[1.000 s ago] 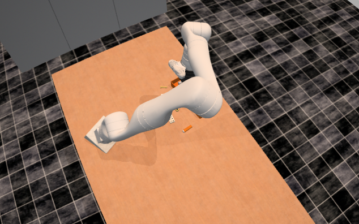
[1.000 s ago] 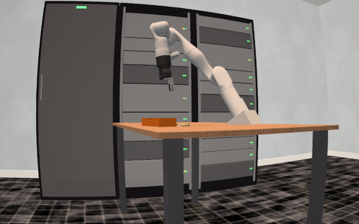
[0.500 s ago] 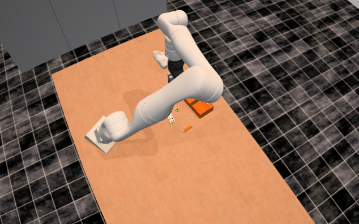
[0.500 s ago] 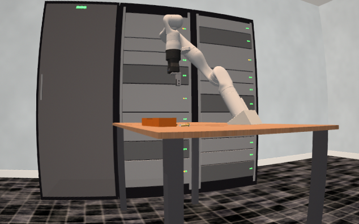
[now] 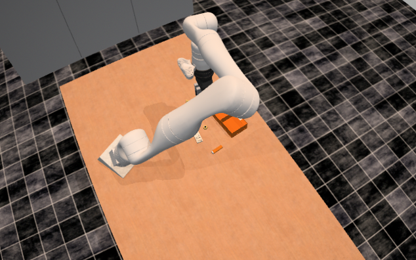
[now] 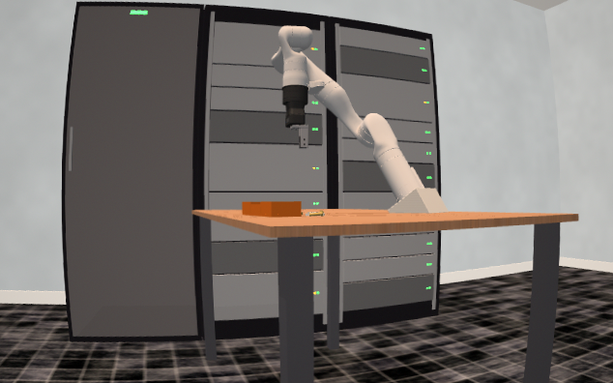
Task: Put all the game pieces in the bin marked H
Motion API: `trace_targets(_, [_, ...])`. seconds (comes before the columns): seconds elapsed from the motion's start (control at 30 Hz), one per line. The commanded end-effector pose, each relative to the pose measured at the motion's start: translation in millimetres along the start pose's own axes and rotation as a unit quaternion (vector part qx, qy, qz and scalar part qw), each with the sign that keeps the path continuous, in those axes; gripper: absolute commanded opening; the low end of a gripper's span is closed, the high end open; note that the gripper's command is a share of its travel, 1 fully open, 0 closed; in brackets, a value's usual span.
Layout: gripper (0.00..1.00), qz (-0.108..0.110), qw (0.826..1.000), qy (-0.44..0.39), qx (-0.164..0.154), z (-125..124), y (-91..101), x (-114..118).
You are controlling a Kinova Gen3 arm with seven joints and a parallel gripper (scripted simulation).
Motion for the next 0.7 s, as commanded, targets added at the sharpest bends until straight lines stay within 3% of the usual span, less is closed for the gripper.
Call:
trace_targets(0.0, [0.31,-0.004,0.998,-0.058,0.003,13,-15.5,-12])
trace_targets(0.17, [0.31,-0.004,0.983,-0.182,0.002,39,-44.7,-26])
trace_targets(0.23, [0.31,-0.004,0.983,-0.182,0.002,39,-44.7,-26])
trace_targets(0.33, [0.31,-0.005,0.967,-0.255,0.002,54,-62.2,-35])
trace_targets(0.5, [0.31,-0.005,0.927,-0.374,0.001,80,-91.4,-49])
trace_targets(0.67, [0.31,-0.005,0.874,-0.487,0.000,106,-120.6,-64])
Point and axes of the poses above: the point where the finger pads meet when closed, its own y axis back along the fingers, its own x axis across the jaws, z = x × y, the point moved 2 cm from there along y, back along the fingers, and after that the axes turned 3 degrees about y, right-handed, at the moved point
